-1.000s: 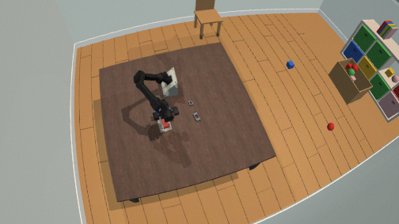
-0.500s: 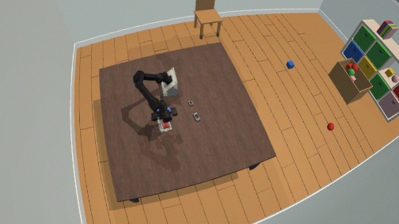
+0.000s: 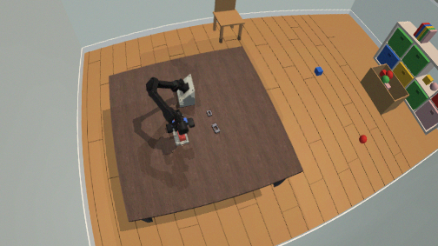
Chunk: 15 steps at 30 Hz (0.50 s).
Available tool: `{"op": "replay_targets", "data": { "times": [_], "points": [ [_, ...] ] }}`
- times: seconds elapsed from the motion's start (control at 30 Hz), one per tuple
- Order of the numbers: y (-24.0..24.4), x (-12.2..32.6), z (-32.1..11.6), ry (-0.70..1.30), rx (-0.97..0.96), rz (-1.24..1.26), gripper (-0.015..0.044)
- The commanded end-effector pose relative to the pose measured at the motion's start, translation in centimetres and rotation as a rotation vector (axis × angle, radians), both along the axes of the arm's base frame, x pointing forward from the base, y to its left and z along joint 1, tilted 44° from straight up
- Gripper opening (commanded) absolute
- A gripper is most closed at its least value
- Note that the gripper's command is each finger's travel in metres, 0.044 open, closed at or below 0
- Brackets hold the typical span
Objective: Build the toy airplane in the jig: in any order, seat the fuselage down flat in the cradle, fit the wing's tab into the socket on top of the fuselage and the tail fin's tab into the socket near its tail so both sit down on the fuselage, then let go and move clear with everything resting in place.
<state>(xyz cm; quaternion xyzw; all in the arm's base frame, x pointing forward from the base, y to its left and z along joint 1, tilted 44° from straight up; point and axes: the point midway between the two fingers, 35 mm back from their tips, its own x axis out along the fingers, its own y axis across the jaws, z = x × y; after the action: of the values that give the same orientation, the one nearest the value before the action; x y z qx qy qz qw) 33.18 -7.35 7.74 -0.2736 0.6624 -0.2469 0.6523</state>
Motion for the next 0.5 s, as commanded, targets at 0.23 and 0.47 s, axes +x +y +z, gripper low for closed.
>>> {"op": "replay_targets", "data": {
  "times": [0.23,0.47],
  "points": [
    [-0.6,0.2,-0.4,-0.002,-0.004,0.002,0.0065],
    [-1.4,0.2,-1.2,-0.002,-0.004,0.002,0.0065]
  ]
}}
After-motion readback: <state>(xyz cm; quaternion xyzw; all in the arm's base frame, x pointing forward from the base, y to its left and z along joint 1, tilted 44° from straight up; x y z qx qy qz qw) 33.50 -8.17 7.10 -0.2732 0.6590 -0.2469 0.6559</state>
